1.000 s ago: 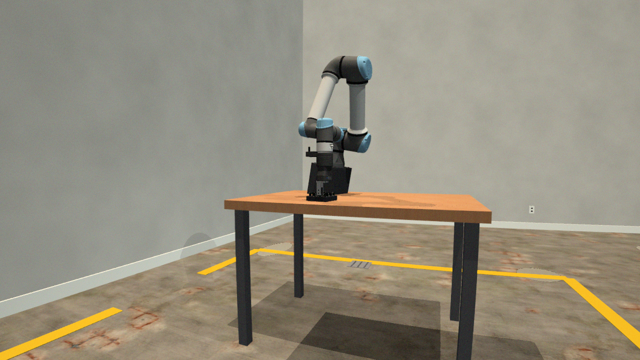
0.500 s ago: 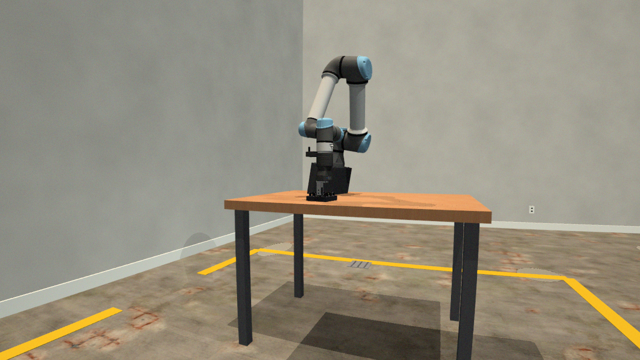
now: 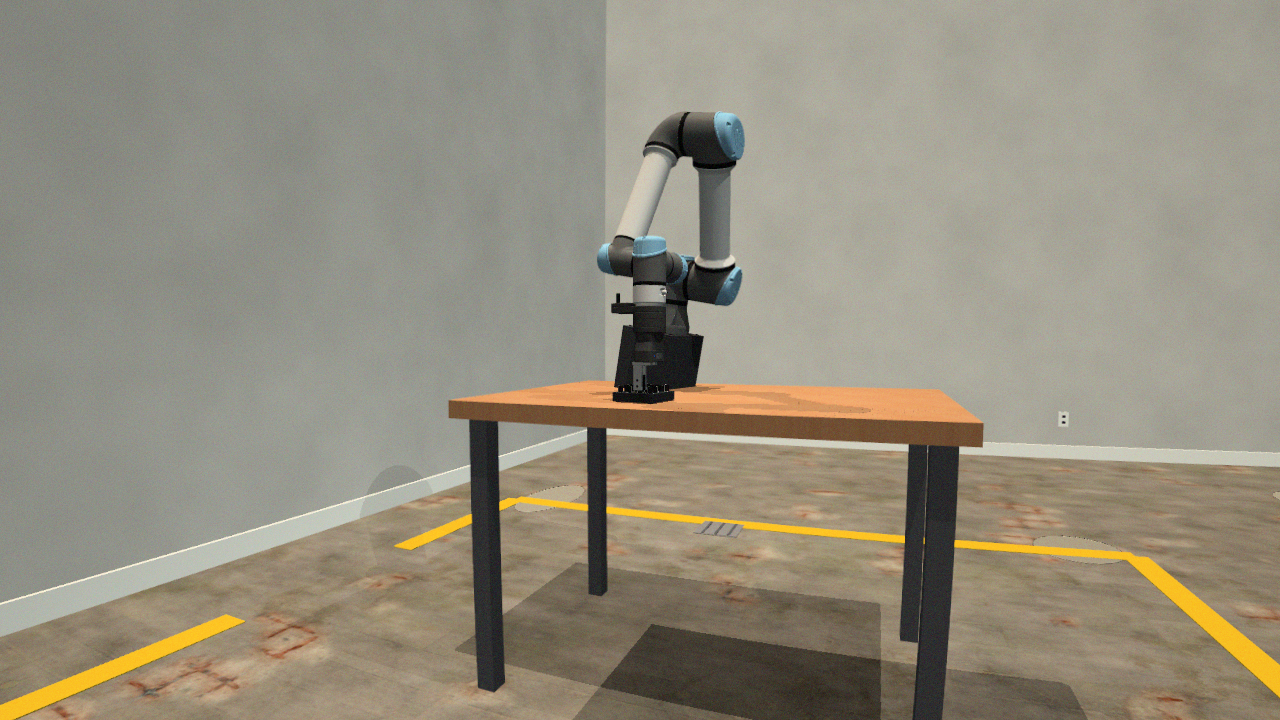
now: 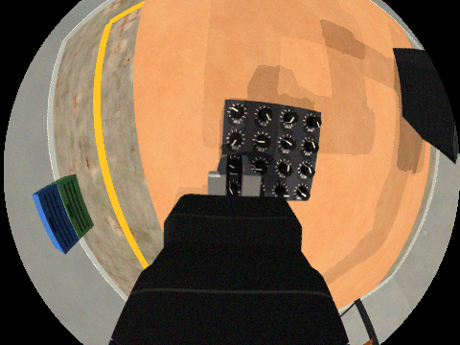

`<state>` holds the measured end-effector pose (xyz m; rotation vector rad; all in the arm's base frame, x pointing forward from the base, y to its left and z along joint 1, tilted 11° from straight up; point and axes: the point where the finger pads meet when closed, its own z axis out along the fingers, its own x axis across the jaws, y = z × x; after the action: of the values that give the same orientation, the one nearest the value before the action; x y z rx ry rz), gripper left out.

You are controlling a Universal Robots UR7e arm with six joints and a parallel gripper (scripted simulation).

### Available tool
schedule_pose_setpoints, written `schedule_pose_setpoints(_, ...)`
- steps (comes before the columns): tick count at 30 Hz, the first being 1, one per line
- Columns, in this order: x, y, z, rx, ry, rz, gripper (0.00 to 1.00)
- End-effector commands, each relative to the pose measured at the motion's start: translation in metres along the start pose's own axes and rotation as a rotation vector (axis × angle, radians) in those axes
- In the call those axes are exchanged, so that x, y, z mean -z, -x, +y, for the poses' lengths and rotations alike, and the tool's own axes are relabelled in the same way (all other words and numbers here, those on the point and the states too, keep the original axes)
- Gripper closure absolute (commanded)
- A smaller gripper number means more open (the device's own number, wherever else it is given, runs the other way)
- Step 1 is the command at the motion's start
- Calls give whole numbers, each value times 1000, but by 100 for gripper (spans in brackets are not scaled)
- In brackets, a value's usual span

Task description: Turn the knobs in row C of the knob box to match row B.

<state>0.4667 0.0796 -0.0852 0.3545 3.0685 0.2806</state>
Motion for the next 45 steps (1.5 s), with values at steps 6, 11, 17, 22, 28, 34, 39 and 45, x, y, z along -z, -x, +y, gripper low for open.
schedule_pose_setpoints(6,0,0,0,50,0,-1,70)
schedule_pose_setpoints(11,0,0,0,97,0,-1,70)
schedule_pose_setpoints(17,0,0,0,143,0,-1,70)
schedule_pose_setpoints(22,0,0,0,212,0,-1,70)
schedule_pose_setpoints(28,0,0,0,309,0,-1,70)
schedule_pose_setpoints(34,0,0,0,381,0,-1,70)
schedule_pose_setpoints(39,0,0,0,478,0,-1,70)
schedule_pose_setpoints(45,0,0,0,602,0,-1,70)
